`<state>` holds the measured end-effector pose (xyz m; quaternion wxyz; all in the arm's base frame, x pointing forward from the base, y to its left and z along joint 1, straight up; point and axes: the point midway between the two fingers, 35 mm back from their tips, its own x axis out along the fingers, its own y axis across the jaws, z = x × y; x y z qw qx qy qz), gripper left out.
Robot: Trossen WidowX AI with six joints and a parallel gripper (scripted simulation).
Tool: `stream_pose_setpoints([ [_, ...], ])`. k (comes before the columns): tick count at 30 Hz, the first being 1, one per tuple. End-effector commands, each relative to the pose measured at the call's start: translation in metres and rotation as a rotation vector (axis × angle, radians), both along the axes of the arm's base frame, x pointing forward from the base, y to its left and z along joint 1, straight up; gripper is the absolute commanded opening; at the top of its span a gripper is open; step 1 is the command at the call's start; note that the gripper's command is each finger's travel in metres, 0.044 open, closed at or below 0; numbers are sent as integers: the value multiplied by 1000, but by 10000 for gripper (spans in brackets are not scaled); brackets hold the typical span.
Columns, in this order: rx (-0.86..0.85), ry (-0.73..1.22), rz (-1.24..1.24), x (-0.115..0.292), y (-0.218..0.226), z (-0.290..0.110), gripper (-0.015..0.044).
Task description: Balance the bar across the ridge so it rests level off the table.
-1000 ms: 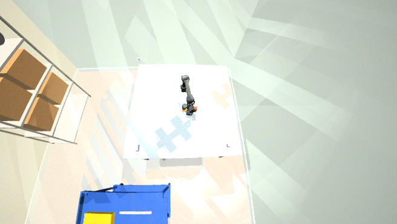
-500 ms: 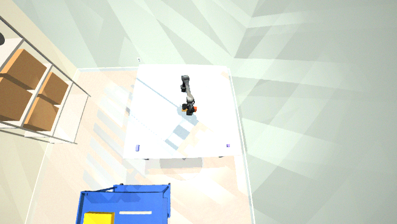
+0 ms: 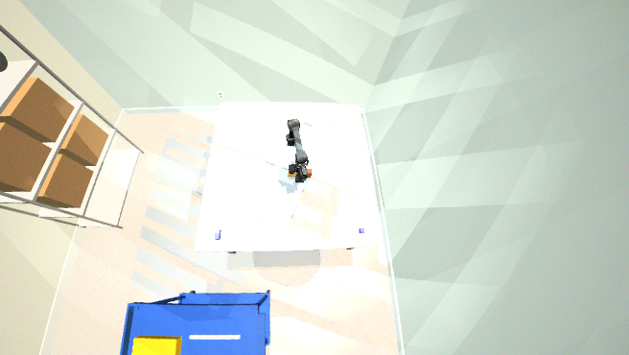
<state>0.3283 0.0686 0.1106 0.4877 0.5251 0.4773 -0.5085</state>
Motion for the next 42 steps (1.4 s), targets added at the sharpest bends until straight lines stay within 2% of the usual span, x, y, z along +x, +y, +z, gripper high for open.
stream_pose_setpoints([
  [1, 0, 1, -1, 0, 0, -1, 0],
  [42, 0, 1, -1, 0, 0, -5, 0],
])
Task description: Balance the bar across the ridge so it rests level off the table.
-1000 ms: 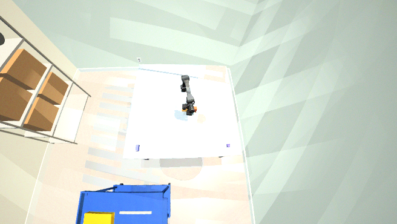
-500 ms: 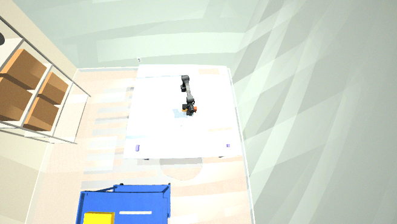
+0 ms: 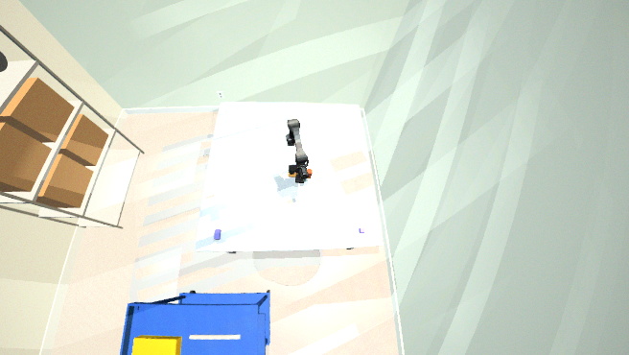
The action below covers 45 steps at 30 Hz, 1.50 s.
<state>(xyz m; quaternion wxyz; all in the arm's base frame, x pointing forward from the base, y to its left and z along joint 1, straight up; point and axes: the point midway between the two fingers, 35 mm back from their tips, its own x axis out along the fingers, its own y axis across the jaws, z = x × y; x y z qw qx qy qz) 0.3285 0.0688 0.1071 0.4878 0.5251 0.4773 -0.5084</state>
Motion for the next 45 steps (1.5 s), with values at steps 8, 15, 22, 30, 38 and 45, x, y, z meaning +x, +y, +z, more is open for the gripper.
stream_pose_setpoints([
  [8, 0, 1, -1, 0, 0, -2, 0],
  [15, 0, 1, -1, 0, 0, -2, 0],
  [22, 0, 1, -1, 0, 0, -3, 0],
  [30, 0, 1, -1, 0, 0, -4, 0],
  [38, 0, 1, -1, 0, 0, -4, 0],
  [45, 0, 1, -1, 0, 0, -5, 0],
])
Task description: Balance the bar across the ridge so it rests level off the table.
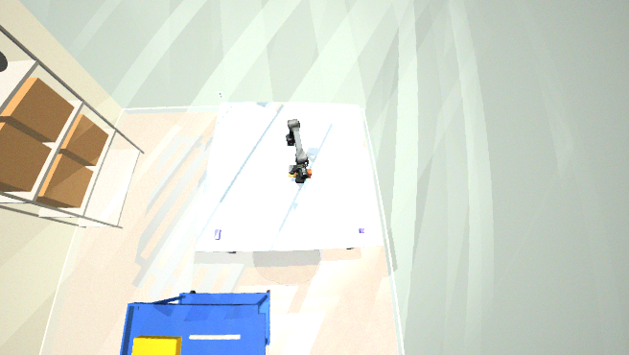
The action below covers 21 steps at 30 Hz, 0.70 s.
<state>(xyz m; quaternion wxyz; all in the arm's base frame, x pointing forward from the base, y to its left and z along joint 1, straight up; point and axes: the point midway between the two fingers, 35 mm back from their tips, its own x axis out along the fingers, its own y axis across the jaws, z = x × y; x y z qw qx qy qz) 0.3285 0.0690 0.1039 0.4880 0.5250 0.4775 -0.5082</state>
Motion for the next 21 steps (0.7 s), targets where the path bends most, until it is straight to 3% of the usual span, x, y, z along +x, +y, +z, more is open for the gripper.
stream_pose_setpoints([
  [1, 0, 1, -2, 0, 0, -2, 0],
  [21, 0, 1, -2, -1, 0, -3, 0],
])
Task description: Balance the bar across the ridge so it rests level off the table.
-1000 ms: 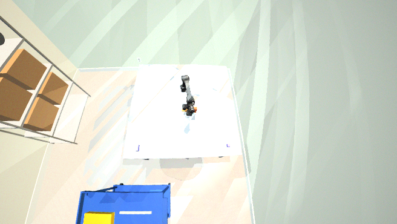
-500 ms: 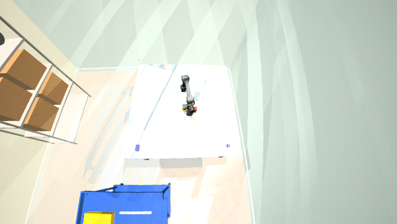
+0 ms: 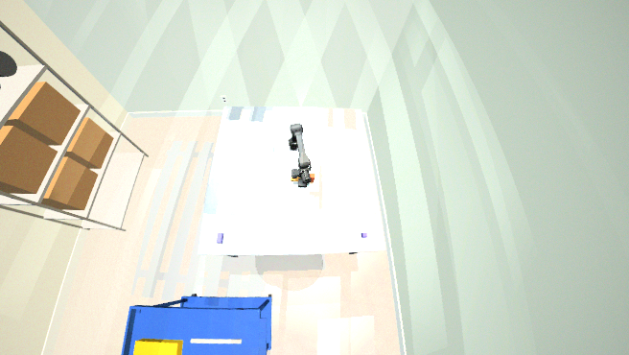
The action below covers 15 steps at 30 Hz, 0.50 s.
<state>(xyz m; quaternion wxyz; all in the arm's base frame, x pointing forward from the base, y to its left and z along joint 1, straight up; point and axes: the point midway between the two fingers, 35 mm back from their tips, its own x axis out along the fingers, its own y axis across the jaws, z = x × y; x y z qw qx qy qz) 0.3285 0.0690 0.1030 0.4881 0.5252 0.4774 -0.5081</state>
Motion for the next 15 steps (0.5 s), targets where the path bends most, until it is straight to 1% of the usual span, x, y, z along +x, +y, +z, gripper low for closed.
stream_pose_setpoints([
  [1, 0, 2, -2, -1, 0, -2, 0],
  [15, 0, 2, -2, -1, 0, -4, 0],
])
